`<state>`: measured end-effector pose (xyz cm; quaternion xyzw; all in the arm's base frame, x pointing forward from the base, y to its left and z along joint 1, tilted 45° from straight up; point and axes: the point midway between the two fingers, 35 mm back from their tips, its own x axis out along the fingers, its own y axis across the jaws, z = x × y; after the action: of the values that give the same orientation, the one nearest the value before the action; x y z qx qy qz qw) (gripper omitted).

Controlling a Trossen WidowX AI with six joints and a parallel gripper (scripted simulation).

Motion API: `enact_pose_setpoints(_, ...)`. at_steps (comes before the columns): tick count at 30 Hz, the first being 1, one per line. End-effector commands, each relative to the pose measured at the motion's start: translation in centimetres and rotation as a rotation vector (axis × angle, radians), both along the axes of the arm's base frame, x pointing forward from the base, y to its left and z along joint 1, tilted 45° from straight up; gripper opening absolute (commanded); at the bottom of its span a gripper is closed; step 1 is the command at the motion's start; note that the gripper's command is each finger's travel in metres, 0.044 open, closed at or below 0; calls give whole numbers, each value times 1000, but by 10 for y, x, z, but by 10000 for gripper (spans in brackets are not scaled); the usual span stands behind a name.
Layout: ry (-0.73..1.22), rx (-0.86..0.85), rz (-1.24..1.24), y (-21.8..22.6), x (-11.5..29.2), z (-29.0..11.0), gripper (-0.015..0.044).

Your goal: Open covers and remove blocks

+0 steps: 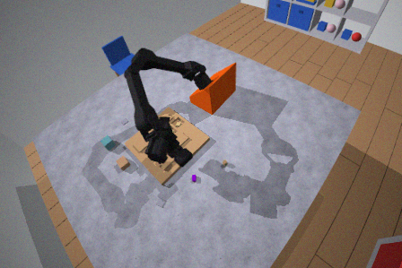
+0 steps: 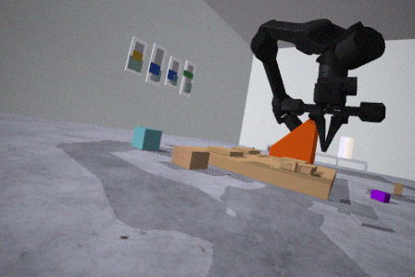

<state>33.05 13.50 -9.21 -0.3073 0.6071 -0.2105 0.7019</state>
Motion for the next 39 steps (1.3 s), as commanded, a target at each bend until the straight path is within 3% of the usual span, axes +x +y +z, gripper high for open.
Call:
enact_pose_setpoints(1, 6, -11, 3, -5, -1, -4, 0)
enact_pose_setpoints(39, 5, -14, 3, -30, 3, -29, 0)
